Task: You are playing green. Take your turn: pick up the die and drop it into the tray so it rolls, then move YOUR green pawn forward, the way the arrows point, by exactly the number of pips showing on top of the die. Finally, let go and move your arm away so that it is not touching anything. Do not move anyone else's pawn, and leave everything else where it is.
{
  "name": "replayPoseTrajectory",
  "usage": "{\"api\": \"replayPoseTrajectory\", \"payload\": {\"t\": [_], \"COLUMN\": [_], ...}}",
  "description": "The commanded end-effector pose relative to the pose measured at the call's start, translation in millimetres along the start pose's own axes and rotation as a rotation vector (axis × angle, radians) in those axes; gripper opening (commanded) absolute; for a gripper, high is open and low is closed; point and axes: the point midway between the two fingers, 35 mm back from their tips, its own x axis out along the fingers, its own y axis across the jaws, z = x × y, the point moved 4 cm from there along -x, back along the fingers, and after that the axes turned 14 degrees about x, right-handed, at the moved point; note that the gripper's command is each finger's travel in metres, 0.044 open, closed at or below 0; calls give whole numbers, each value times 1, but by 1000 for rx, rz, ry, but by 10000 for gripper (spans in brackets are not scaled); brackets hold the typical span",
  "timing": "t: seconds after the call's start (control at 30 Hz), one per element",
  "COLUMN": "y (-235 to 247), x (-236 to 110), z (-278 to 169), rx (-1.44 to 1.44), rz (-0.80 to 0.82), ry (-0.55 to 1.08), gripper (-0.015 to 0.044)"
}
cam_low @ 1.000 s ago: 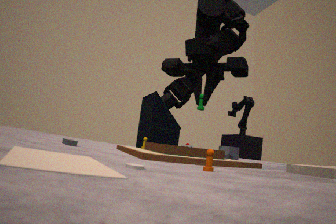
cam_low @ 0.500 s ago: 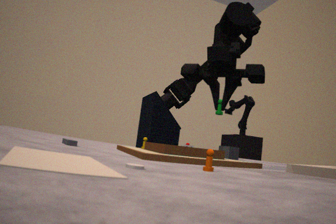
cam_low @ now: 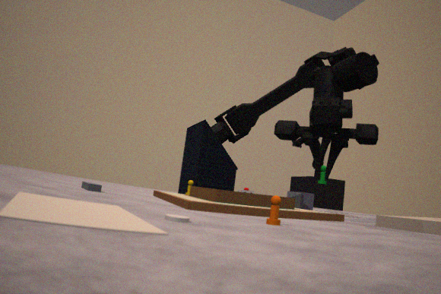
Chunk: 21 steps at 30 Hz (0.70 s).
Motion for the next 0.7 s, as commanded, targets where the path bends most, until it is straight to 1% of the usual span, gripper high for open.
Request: {"api": "replayPoseTrajectory", "payload": {"t": [0.0, 0.3, 0.67], "y": [1, 1, 1], "x": [2, 36, 45], "z": [-4, -5, -5], "rx": [12, 12, 12], "rz": [9, 9, 9], "ry": [1, 3, 3], "gripper": [0, 0, 0]}}
